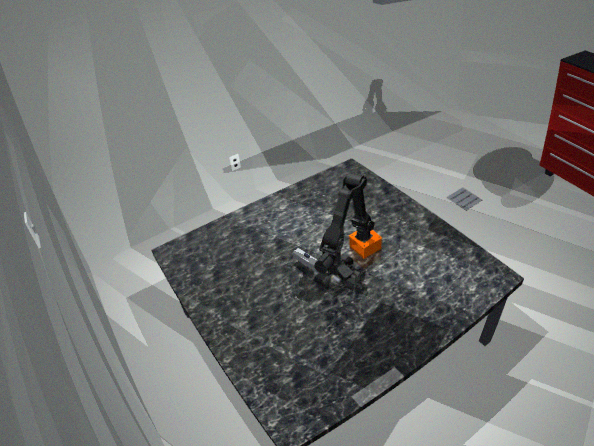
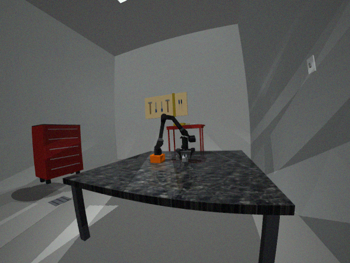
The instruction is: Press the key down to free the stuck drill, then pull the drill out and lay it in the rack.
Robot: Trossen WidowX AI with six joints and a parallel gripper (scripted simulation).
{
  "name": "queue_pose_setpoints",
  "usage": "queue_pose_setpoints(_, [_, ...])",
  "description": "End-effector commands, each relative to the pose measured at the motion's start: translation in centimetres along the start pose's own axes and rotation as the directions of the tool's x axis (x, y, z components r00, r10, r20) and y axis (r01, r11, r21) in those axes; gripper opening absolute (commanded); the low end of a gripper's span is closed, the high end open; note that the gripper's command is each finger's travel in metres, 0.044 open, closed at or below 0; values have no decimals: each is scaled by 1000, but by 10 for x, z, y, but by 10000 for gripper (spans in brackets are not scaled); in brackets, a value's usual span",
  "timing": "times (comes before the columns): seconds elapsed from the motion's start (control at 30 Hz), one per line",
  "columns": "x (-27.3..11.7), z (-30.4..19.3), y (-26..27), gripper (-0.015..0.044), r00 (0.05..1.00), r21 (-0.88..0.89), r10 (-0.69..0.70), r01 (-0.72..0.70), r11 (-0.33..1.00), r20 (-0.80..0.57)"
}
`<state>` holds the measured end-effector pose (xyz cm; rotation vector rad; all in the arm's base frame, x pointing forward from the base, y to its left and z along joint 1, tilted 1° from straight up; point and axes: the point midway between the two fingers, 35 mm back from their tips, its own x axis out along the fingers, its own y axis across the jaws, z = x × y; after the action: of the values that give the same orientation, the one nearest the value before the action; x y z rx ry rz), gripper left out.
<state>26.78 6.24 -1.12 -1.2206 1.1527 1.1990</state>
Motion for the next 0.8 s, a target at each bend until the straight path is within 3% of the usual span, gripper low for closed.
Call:
queue_pose_setpoints(0.0, [2,-3,1,440,1000,-5,4,-4,1000,-4])
queue_pose_setpoints(0.03, [2,-3,1,440,1000,-5,4,-4,1000,-4])
queue_pose_setpoints(0.57, [0,-1,0,20,1000,0,0,0,1000,0])
queue_pose_setpoints(0.77, [0,-1,0,0,1000,0,0,0,1000,0])
